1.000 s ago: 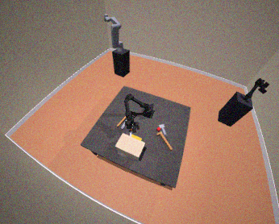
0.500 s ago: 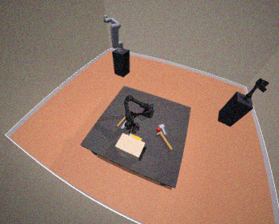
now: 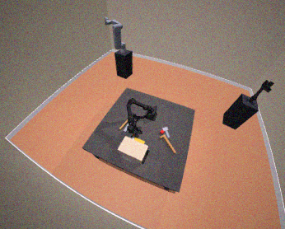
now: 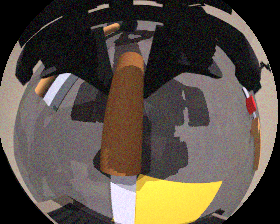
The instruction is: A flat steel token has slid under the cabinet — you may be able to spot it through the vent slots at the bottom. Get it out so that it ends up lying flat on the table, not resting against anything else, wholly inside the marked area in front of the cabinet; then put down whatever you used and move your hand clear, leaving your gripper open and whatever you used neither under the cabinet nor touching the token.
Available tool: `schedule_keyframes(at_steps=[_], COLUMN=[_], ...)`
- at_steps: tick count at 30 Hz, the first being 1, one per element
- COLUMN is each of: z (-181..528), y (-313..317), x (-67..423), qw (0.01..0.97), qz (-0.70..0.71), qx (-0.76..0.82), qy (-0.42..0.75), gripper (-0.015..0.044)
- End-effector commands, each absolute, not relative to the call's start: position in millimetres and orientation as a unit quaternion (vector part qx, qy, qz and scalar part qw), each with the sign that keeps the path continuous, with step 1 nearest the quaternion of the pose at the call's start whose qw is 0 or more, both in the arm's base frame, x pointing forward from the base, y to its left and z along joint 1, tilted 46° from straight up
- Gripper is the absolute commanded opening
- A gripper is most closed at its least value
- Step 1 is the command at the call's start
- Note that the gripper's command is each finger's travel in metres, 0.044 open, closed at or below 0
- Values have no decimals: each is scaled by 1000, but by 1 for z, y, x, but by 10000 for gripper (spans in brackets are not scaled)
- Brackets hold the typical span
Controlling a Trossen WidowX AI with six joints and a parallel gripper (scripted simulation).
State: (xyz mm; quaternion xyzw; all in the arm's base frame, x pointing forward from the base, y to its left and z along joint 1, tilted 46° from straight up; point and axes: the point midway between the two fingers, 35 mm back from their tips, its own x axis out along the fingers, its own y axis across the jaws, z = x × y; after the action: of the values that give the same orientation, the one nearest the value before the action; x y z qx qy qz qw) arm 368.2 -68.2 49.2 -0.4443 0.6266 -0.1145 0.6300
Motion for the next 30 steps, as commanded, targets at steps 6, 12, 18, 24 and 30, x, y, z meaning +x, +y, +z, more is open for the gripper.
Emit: schedule_keyframes(at_steps=[6, 12, 18, 24, 30], z=[47, 46, 45, 44, 43], y=[-63, -60, -58, -55, -53], x=[379, 385, 391, 396, 401], qw=[631, 631, 631, 631, 631], qz=[-115, -115, -115, -115, -115], qx=[-444, -444, -444, -444, -444], qy=[626, 625, 625, 625, 625], gripper=[0, 0, 0, 0, 0])
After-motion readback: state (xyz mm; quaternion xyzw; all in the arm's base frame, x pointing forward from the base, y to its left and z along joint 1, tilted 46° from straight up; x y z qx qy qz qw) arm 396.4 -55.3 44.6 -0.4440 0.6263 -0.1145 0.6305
